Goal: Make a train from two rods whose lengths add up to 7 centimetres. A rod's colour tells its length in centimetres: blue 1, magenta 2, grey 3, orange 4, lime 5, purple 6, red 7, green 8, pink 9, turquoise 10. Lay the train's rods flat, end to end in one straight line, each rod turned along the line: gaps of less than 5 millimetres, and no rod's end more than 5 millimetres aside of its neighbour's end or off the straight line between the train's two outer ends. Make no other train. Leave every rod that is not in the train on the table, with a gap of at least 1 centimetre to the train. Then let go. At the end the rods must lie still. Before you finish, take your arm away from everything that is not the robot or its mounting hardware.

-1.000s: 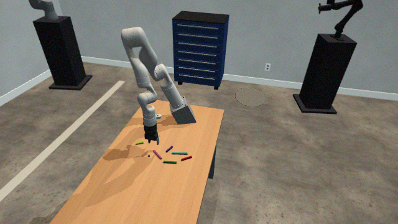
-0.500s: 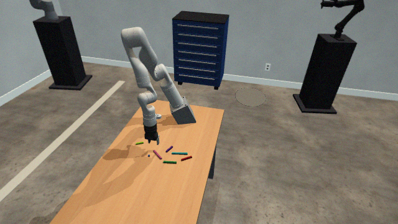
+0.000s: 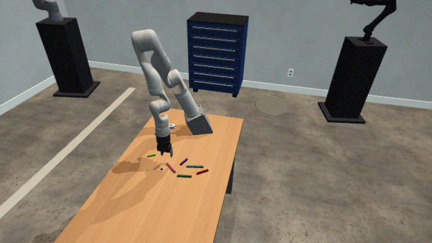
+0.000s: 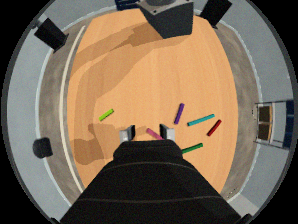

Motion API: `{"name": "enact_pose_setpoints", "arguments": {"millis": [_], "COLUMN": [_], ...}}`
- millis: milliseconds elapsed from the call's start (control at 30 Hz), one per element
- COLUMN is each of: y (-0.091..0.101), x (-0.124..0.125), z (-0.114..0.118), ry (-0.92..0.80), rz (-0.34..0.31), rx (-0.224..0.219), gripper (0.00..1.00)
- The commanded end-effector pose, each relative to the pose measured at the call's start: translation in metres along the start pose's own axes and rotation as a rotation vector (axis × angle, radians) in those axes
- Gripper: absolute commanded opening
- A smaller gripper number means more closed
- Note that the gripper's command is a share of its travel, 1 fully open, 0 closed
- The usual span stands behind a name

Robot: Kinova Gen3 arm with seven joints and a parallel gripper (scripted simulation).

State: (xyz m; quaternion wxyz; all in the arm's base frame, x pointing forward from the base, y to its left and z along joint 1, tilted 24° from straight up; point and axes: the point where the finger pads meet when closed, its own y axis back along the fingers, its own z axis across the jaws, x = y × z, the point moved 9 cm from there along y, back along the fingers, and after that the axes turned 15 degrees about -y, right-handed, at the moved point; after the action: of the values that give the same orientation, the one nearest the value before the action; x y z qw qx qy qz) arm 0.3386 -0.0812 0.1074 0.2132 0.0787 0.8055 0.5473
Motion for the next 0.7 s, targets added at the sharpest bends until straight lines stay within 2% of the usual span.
{"name": "enact_pose_setpoints", "arguments": {"millis": [0, 400, 667], "y": [0.0, 0.0, -0.001], "x": [0.0, 0.005, 0.016], "z": [0.0, 0.005, 0.015], "ry": [-0.002, -0.092, -0.302], "rz": [-0.001, 0.011, 0.034], "rx": [-0.001, 0.0, 0.005], "gripper": [1.0, 1.0, 1.0]}}
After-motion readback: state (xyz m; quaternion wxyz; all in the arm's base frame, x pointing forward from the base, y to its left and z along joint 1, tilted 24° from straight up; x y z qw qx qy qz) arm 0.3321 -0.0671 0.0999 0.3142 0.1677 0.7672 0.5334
